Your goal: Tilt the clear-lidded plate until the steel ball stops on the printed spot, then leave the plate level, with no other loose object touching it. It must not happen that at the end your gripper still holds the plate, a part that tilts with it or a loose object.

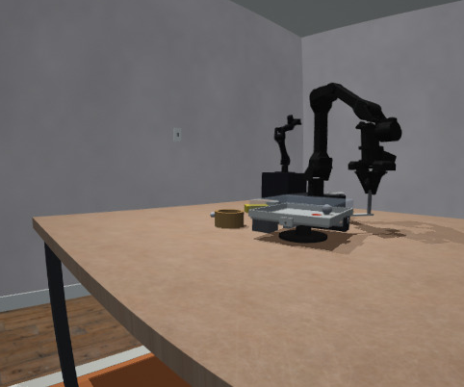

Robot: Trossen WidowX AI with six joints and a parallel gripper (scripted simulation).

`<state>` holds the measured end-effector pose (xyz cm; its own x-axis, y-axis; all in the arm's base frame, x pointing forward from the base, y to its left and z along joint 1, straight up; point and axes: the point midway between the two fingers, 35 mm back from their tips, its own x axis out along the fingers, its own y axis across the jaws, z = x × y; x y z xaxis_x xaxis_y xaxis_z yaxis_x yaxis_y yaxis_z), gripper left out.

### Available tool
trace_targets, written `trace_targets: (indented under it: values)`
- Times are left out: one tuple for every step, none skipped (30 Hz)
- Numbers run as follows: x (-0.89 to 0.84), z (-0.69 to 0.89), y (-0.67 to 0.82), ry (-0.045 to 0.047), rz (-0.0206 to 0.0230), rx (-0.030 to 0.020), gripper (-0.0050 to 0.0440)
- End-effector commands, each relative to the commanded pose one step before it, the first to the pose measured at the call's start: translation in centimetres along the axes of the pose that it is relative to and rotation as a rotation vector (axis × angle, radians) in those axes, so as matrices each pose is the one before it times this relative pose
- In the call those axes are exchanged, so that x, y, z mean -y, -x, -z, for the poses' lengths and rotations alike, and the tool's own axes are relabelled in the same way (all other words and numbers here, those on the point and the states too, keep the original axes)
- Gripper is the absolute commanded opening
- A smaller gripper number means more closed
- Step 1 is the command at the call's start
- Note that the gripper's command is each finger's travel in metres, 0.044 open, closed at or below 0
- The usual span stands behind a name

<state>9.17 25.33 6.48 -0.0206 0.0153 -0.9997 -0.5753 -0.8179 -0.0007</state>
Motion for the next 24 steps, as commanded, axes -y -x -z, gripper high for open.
trace_targets:
  values:
    - [-0.139, 0.165, 0.114, 0.00211, -0.00294, -0.00425, 0.0150]
    - [0.001, 0.005, 0.013, 0.00000, 0.00014, 0.00041, 0.0150]
    - [0.002, 0.005, 0.013, 0.00000, 0.00012, 0.00042, 0.0150]
    - [0.003, 0.005, 0.013, 0.00000, 0.00010, 0.00043, 0.0150]
    - [0.000, 0.000, 0.000, 0.00000, 0.00000, 0.00000, 0.0150]
    - [0.000, 0.000, 0.000, 0.00000, 0.00000, 0.00000, 0.0150]
    - [0.090, -0.014, -0.037, 0.00000, 0.00003, -0.00003, 0.0150]
    - [0.062, -0.006, -0.015, 0.00000, 0.00005, 0.00023, 0.0150]
    - [0.044, -0.001, -0.003, 0.00000, 0.00002, 0.00041, 0.0150]
    - [0.058, 0.013, 0.031, 0.00000, -0.00009, 0.00184, 0.0150]
    - [0.044, 0.008, 0.019, 0.00000, -0.00004, 0.00131, 0.0150]
    - [-0.078, 0.023, 0.057, 0.00000, -0.00001, 0.00112, 0.0150]
    - [-0.021, 0.012, 0.030, 0.00000, 0.00002, 0.00090, 0.0150]
    - [-0.027, 0.011, 0.028, 0.00000, 0.00006, 0.00076, 0.0150]
    - [-0.020, 0.009, 0.022, 0.00000, 0.00010, 0.00068, 0.0150]
    - [-0.020, 0.008, 0.021, 0.00000, 0.00008, 0.00061, 0.0150]
    - [-0.016, 0.006, 0.016, 0.00000, 0.00002, 0.00043, 0.0150]
    - [-0.013, 0.005, 0.012, 0.00000, 0.00001, 0.00026, 0.0150]
    - [0.003, 0.001, 0.003, 0.00000, 0.00001, 0.00017, 0.0150]
    - [-0.117, -0.017, -0.042, 0.00000, 0.00000, 0.00013, 0.0150]
    - [-0.069, -0.008, -0.020, 0.00000, 0.00001, 0.00021, 0.0150]
    - [0.000, 0.000, 0.000, 0.00000, 0.00000, 0.00000, 0.0150]
    - [0.000, 0.000, 0.000, 0.00000, 0.00000, 0.00000, 0.0150]
    - [-0.003, -0.005, -0.013, 0.00000, 0.00001, 0.00025, 0.0150]
